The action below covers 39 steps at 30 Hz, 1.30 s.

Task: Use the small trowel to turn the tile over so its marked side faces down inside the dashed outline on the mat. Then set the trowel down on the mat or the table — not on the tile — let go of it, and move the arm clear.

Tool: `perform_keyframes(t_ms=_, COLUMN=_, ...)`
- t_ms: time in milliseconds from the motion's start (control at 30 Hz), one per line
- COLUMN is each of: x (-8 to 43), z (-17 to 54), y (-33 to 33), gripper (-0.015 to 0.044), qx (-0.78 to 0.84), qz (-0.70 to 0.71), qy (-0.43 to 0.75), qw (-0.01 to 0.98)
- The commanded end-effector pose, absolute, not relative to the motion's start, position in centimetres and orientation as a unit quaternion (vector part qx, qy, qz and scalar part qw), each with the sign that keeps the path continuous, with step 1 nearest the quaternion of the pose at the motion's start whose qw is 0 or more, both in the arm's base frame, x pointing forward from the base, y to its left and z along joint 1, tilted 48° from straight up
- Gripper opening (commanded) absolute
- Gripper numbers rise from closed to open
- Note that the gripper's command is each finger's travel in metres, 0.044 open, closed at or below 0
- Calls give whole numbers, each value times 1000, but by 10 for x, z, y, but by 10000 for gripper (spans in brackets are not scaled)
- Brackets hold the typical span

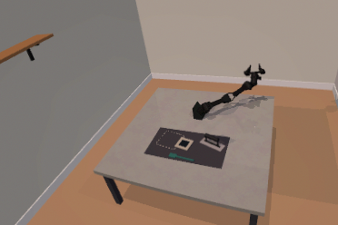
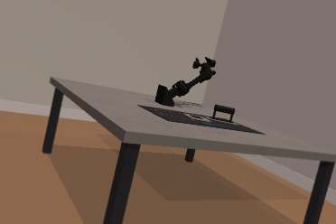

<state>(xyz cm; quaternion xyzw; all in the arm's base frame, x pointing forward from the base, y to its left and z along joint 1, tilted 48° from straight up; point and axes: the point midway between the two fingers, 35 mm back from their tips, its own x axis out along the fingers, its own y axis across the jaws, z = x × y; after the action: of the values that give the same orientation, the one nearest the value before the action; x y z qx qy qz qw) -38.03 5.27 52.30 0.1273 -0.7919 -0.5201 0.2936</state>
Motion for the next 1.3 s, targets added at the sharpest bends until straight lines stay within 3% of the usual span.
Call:
perform_keyframes(t_ms=0, x=-380, z=523, y=53, gripper=374, qx=127, qz=-520, qy=-792, qw=294)
perform_keyframes(t_ms=367, x=-380, z=523, y=53, gripper=100, qx=128, qz=-520, qy=-792, qw=294)
perform_keyframes(t_ms=667, x=-380, z=523, y=53, gripper=100, qx=127, qz=-520, qy=-792, qw=294)
perform_keyframes(t_ms=800, x=-380, z=523, y=53, gripper=0, qx=127, qz=-520, qy=-792, qw=294)
perform_keyframes(t_ms=1233, x=-380, z=523, y=53, gripper=0, qx=127, qz=-520, qy=-792, qw=294)
perform_keyframes(t_ms=1267, x=-380, z=523, y=53, gripper=26, qx=127, qz=-520, qy=-792, qw=294)
